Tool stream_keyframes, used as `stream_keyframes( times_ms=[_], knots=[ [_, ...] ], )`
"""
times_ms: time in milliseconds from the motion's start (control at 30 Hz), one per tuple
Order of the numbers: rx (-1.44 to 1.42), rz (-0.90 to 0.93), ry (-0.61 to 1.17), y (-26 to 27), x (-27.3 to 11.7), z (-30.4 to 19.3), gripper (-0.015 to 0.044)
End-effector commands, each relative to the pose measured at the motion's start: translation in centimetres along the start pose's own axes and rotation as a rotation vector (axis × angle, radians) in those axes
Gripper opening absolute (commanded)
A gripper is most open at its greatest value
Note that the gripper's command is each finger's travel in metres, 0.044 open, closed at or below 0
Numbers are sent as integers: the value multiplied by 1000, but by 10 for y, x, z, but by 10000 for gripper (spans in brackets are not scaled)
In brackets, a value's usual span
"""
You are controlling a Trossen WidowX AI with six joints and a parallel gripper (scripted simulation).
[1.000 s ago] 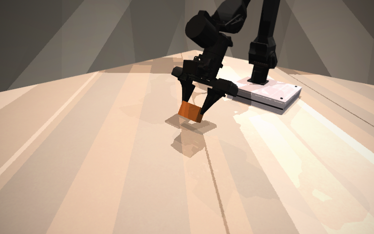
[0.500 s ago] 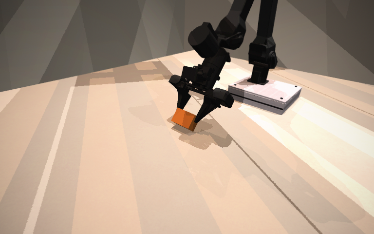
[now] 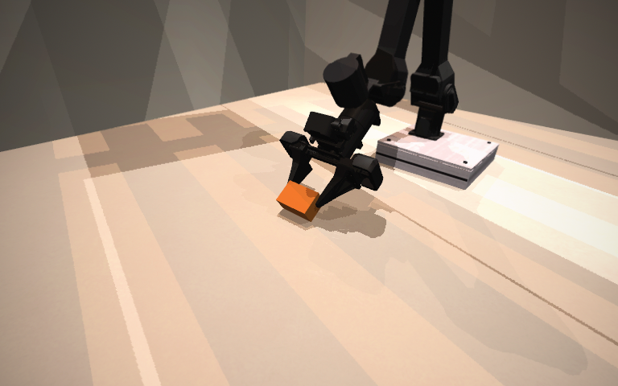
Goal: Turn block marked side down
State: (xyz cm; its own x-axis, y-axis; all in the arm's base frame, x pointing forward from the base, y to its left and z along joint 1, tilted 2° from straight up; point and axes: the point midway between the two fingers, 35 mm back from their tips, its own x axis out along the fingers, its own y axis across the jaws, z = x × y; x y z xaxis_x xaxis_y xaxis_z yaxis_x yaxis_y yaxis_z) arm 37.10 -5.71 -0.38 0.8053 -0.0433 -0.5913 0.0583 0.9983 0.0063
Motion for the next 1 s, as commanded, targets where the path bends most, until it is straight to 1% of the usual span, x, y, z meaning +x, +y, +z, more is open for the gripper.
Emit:
stream_keyframes(
  times_ms=[0, 433, 967],
  knots=[
    [8, 4, -21, 1, -2, -13, 0],
    [3, 6, -186, 4, -18, -17, 0],
    [3, 6, -210, 4, -21, -14, 0]
  ],
)
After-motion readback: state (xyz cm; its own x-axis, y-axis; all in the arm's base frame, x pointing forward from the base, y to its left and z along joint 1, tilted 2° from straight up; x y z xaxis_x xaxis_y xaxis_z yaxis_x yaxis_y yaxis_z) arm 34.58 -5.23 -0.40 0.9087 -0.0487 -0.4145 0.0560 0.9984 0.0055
